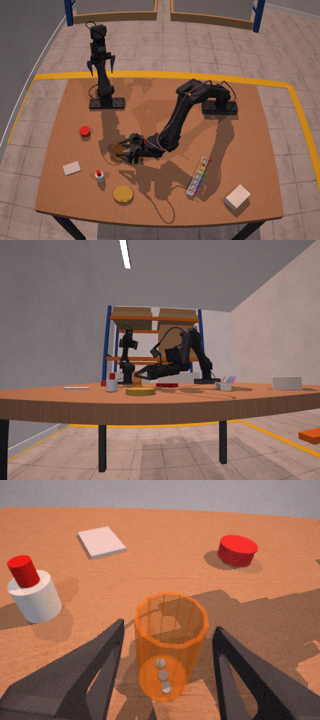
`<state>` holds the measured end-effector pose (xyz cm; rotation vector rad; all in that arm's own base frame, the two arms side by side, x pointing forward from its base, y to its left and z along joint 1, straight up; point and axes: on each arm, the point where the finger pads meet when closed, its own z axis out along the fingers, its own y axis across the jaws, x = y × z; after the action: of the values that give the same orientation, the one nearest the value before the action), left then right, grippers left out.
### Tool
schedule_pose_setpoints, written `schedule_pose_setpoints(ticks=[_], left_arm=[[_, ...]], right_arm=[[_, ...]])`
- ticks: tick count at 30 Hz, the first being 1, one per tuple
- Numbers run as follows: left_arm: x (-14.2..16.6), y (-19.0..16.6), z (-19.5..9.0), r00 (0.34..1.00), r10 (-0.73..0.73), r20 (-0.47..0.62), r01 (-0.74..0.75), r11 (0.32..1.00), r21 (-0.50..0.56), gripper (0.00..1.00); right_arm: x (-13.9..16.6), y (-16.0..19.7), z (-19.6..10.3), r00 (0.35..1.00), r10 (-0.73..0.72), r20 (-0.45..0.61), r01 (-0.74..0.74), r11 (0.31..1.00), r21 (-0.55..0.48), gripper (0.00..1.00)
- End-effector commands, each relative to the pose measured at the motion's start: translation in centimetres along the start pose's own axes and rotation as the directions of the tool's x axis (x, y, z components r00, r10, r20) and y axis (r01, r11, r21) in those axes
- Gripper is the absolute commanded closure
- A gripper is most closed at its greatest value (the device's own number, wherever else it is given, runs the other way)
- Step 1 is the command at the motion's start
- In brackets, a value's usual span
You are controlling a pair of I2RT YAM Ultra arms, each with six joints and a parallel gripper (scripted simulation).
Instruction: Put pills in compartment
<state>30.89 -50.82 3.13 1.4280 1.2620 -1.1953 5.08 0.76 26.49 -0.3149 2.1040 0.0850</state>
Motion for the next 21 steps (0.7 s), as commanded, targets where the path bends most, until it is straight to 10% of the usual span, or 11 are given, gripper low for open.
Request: schedule_pose_setpoints(ticks=[1, 21], left_arm=[[-0.26, 0.16, 0.48, 1.000, -0.010, -0.004, 0.010, 1.000, 0.007, 0.35], [-0.58, 0.11, 0.17, 1.000, -0.001, 0.003, 0.001, 1.000, 0.003, 0.60]], right_arm=[[0.46, -0.06, 0.27, 1.000, 0.002, -0.019, -0.002, 1.000, -0.003, 0.00], [0.46, -0.06, 0.27, 1.000, 0.002, -0.019, -0.002, 1.000, -0.003, 0.00]])
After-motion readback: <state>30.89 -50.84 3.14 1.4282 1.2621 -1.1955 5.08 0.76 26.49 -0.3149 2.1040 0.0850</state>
